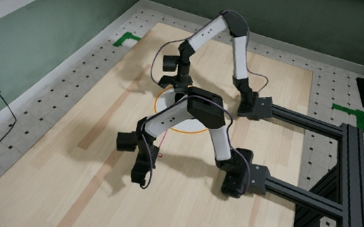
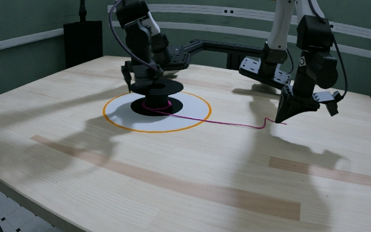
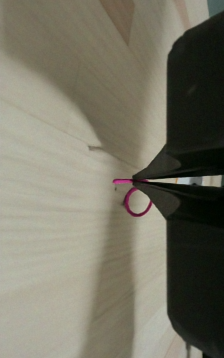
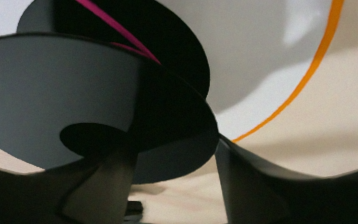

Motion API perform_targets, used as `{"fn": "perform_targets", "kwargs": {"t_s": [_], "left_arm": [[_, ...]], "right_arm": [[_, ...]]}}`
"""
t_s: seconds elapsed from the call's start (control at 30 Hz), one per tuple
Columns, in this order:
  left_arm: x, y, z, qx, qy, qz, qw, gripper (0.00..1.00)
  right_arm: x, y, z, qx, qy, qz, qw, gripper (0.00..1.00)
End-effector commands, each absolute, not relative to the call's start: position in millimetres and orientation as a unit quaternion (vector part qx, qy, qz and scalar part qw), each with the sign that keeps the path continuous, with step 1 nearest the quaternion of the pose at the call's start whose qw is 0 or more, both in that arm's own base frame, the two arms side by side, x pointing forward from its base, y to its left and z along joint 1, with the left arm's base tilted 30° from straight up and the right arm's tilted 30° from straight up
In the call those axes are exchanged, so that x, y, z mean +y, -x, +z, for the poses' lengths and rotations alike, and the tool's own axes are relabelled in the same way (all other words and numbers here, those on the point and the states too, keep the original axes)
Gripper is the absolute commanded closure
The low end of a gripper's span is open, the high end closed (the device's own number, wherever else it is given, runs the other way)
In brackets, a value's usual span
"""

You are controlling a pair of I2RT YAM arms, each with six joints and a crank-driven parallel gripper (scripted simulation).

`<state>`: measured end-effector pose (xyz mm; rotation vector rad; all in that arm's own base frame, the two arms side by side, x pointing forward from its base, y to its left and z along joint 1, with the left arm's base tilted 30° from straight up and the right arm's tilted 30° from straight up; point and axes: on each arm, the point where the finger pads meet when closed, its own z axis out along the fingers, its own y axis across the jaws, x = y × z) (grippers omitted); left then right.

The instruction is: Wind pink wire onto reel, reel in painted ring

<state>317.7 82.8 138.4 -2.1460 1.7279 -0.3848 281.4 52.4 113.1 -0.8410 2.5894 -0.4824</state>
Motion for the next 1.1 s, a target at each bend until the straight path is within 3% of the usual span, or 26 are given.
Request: {"fn": "perform_targets", "kwargs": {"t_s": [0.0, 0.33, 0.9, 1.07], "left_arm": [[82.9, -318.0, 155.3, 0.641, 0.724, -0.114, 0.227, 1.0], [85.8, -319.4, 156.9, 0.688, 0.679, -0.094, 0.237, 1.0], [81.5, -319.3, 141.2, 0.684, 0.69, -0.139, 0.192, 1.0], [76.0, -321.8, 139.7, 0.685, 0.688, -0.137, 0.195, 1.0]], "right_arm": [[42.2, -248.7, 95.8, 0.957, 0.135, -0.136, 0.219, 0.42], [71.5, -213.8, 70.9, 0.959, -0.132, -0.067, 0.243, 0.42], [81.1, -228.7, 76.2, 0.838, -0.481, 0.027, 0.256, 0.42], [81.1, -228.7, 76.2, 0.838, -0.481, 0.027, 0.256, 0.27]]}}
